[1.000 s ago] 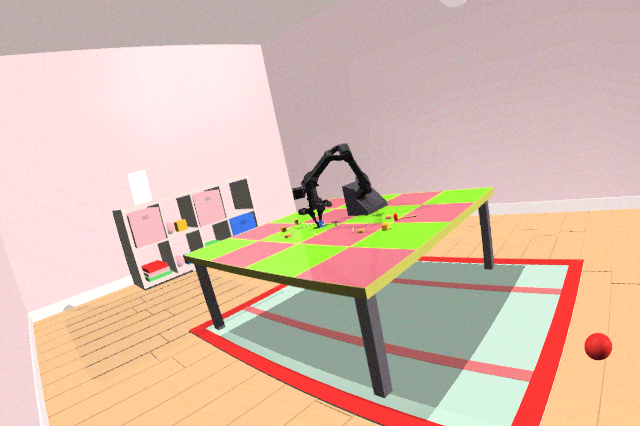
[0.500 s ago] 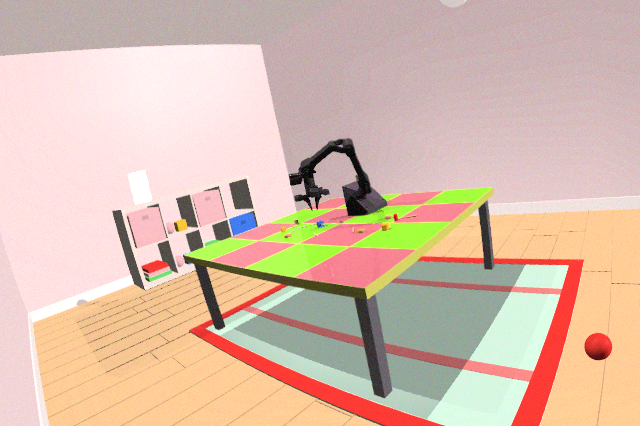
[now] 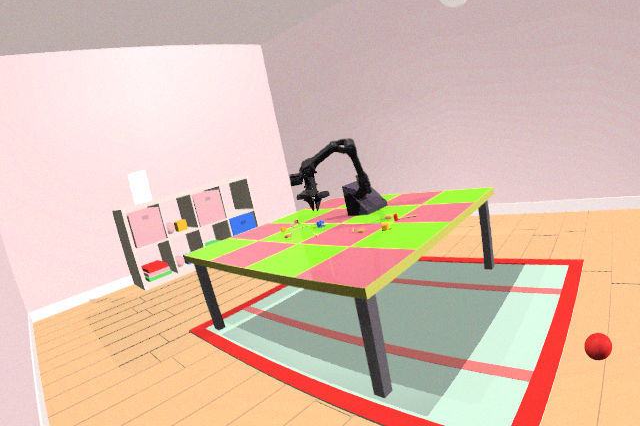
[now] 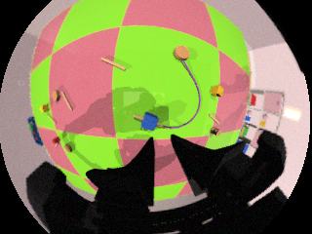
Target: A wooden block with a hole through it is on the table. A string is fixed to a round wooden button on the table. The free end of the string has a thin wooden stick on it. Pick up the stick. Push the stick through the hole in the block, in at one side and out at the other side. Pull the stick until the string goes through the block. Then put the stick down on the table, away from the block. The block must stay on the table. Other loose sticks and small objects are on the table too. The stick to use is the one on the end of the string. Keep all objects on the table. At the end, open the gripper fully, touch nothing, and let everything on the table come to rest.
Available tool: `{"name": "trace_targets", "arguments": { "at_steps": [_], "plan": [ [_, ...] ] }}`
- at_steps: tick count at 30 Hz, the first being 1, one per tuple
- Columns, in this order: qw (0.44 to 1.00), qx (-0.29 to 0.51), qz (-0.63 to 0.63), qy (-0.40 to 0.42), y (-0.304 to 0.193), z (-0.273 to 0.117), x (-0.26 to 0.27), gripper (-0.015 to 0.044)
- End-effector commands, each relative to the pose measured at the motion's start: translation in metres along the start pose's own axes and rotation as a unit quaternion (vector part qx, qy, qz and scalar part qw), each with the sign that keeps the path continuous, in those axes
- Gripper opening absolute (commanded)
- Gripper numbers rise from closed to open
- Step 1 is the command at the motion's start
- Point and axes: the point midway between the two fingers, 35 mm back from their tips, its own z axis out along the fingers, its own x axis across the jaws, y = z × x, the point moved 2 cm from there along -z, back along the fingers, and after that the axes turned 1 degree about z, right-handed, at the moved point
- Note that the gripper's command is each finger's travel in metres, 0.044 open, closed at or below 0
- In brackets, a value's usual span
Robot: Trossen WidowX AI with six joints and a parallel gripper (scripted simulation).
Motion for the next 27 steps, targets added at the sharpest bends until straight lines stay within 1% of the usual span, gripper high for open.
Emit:
{"name": "trace_targets", "arguments": {
  "at_steps": [1, 6, 11, 16, 23, 27],
  "plan": [
    [0.919, 0.001, 0.395, 0.009, 0.008, -0.001, 0.018, 0.0121],
    [0.852, 0.003, 0.524, 0.009, 0.010, -0.001, 0.023, 0.0121],
    [0.768, 0.006, 0.641, 0.010, 0.012, -0.001, 0.028, 0.0121],
    [0.666, 0.009, 0.746, 0.009, 0.014, -0.001, 0.033, 0.0121],
    [0.509, 0.013, 0.861, 0.008, 0.016, -0.001, 0.039, 0.0121],
    [0.504, 0.013, 0.864, 0.007, 0.016, -0.001, 0.039, 0.0121]
  ]
}}
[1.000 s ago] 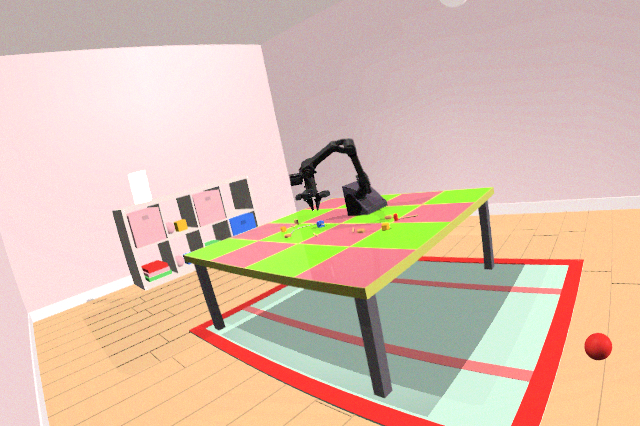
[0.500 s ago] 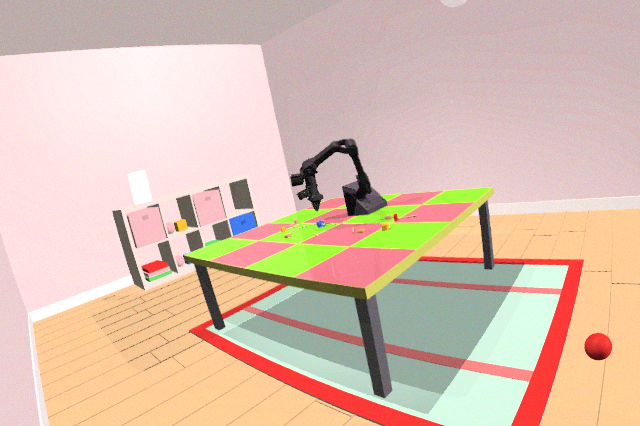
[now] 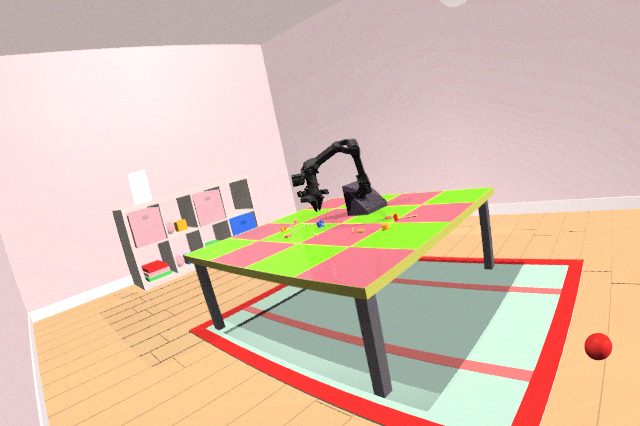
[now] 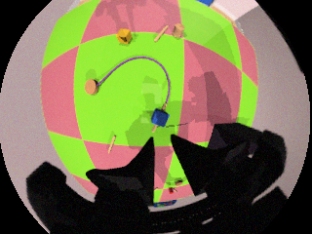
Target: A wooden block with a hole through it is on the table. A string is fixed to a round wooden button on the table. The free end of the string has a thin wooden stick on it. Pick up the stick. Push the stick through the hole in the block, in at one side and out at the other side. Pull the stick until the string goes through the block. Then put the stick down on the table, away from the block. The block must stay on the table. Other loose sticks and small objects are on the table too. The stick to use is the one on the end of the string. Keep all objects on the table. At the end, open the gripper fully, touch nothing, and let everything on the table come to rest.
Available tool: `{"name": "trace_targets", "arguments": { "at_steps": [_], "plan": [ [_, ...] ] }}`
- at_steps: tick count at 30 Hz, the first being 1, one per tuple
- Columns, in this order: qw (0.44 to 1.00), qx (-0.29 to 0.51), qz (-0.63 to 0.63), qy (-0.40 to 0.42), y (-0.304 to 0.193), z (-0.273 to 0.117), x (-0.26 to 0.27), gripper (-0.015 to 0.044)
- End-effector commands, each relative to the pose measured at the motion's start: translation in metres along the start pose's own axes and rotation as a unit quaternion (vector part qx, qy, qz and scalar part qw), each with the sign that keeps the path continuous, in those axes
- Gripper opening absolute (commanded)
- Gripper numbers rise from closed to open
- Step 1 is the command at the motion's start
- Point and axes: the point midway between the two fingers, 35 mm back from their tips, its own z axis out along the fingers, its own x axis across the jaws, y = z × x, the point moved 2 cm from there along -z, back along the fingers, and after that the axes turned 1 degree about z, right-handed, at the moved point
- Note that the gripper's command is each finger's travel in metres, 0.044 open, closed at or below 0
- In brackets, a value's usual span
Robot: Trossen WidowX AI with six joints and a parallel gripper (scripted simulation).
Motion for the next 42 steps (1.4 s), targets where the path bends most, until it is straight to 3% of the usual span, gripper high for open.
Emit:
{"name": "trace_targets", "arguments": {
  "at_steps": [1, 16, 42],
  "plan": [
    [0.967, 0.009, 0.256, 0.002, -0.014, -0.001, 0.005, 0.0121],
    [0.967, 0.009, 0.256, 0.002, -0.014, 0.002, 0.005, 0.0121],
    [0.967, 0.009, 0.256, 0.002, -0.013, 0.045, 0.008, 0.0121]
  ]
}}
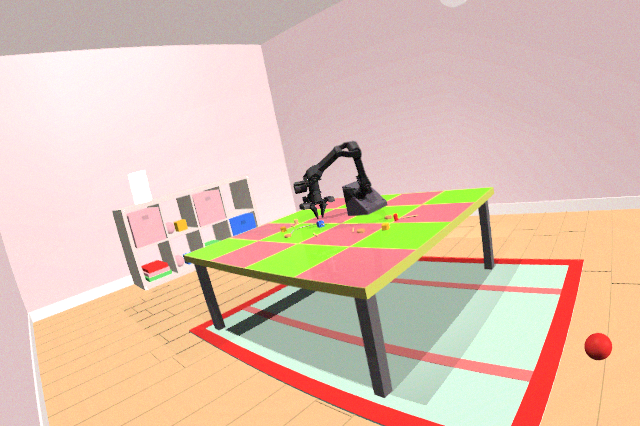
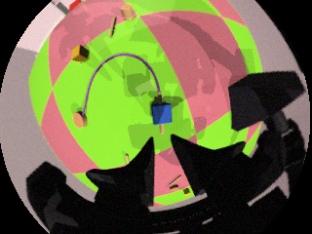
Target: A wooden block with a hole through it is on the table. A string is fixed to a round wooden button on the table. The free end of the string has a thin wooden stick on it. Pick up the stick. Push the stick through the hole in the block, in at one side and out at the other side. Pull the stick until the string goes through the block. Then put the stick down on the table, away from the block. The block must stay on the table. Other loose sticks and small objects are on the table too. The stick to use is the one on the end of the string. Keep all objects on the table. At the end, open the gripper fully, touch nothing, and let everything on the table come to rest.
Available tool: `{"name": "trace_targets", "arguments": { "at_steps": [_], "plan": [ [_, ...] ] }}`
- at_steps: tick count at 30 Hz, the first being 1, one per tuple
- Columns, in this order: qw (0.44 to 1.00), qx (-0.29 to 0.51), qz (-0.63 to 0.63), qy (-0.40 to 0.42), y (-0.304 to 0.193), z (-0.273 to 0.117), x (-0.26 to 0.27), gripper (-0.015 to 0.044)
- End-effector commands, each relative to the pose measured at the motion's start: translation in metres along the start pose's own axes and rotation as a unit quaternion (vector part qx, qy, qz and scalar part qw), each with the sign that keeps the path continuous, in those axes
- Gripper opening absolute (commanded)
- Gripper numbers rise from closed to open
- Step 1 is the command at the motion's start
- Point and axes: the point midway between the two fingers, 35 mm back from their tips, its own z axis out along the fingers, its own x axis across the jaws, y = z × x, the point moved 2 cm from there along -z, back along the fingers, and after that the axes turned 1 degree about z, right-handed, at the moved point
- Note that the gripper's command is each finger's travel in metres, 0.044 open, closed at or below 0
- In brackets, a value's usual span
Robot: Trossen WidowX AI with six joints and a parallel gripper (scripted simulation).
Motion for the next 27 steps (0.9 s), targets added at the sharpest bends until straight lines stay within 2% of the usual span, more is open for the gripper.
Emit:
{"name": "trace_targets", "arguments": {
  "at_steps": [1, 27],
  "plan": [
    [1.000, 0.003, 0.005, -0.004, 0.000, 0.009, -0.002, 0.0121],
    [1.000, 0.006, 0.004, -0.005, -0.001, 0.042, -0.006, 0.0121]
  ]
}}
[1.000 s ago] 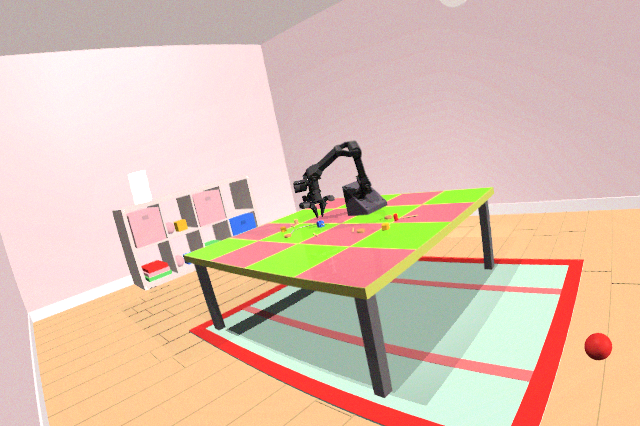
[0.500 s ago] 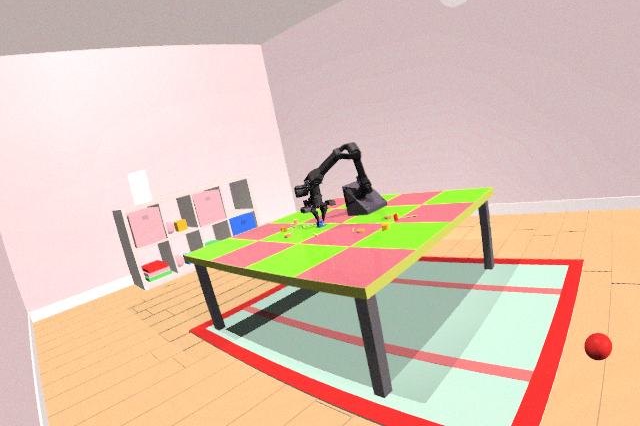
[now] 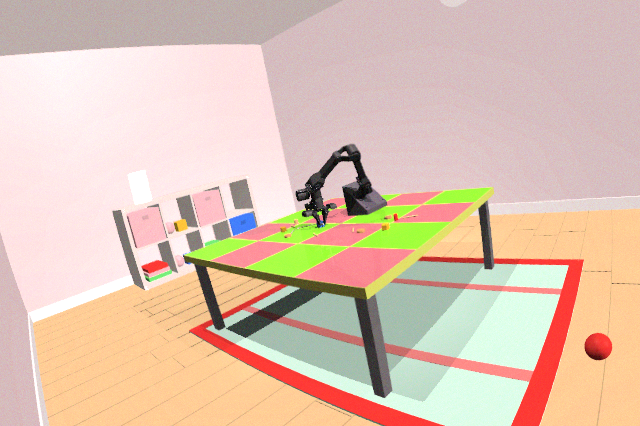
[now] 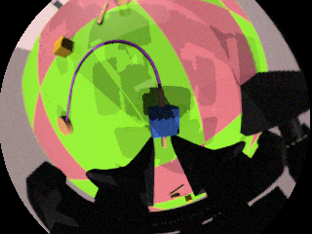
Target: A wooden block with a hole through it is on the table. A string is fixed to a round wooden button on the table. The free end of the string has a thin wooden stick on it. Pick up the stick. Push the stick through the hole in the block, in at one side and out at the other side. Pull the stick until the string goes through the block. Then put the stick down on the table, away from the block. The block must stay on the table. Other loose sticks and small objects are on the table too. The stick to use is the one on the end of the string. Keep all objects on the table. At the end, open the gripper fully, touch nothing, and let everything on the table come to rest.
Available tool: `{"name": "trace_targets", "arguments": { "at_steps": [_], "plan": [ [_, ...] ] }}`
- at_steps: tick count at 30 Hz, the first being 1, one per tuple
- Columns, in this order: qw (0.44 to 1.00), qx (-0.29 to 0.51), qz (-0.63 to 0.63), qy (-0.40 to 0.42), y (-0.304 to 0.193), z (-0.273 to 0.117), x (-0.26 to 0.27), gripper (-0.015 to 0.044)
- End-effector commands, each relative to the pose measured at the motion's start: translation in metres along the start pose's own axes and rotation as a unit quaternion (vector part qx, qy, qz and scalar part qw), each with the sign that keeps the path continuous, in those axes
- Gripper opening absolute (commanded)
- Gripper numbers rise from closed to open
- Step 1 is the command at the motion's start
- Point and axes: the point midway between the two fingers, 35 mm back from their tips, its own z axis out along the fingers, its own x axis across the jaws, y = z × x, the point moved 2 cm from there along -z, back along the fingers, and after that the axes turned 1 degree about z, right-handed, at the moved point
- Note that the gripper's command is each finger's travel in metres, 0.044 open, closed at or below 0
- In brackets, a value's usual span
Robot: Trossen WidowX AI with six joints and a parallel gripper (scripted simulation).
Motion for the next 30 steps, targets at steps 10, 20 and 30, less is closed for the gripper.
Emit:
{"name": "trace_targets", "arguments": {
  "at_steps": [10, 20, 30],
  "plan": [
    [1.000, 0.000, 0.000, 0.000, 0.0002, 0.0004, -0.0003, 0.0000],
    [0.999, -0.038, -0.004, 0.000, -0.0030, 0.0029, -0.0010, 0.0000],
    [0.999, -0.037, -0.004, -0.001, -0.0073, 0.0030, -0.0013, 0.0000]
  ]
}}
